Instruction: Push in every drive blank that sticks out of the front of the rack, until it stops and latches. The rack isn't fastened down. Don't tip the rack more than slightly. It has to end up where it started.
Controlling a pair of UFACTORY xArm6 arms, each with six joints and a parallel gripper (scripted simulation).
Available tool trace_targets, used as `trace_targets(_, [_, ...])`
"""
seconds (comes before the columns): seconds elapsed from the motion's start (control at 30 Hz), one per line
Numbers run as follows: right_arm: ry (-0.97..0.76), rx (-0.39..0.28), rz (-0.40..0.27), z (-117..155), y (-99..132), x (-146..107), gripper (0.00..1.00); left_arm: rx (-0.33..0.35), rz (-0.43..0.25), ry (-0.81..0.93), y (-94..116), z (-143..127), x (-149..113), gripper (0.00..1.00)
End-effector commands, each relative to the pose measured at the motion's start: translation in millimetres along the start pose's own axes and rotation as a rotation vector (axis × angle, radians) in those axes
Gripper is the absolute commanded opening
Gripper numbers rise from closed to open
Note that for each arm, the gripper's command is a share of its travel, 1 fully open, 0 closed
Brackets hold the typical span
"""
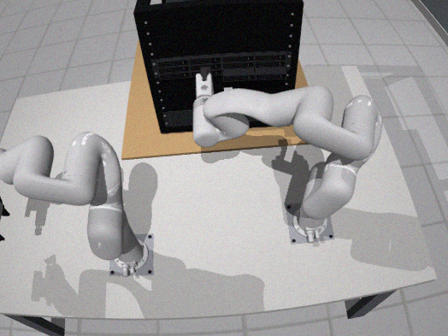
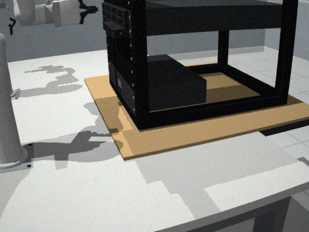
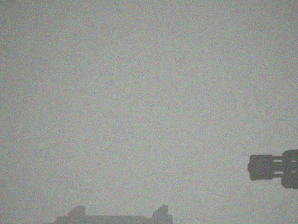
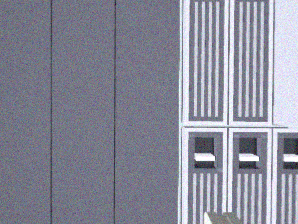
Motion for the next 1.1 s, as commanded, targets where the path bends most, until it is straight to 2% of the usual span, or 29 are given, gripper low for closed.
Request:
trace_targets(0.0, [-0.004,0.002,0.0,-2.1,-1.6,-0.2,0.0,0.0,0.005,0.0,1.7,0.0,0.7,1.0])
trace_targets(1.07, [-0.004,0.002,0.0,-2.1,-4.7,-0.2,0.0,0.0,0.005,0.0,1.7,0.0,0.7,1.0])
Point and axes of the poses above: on each arm, the point where the finger pads meet when closed, its own y axis back along the fingers, its own z axis across the jaws, x = y × z, the point moved 8 cm from there along y, back along the fingers, and after that the axes turned 2 degrees about y, right-handed, at the moved point
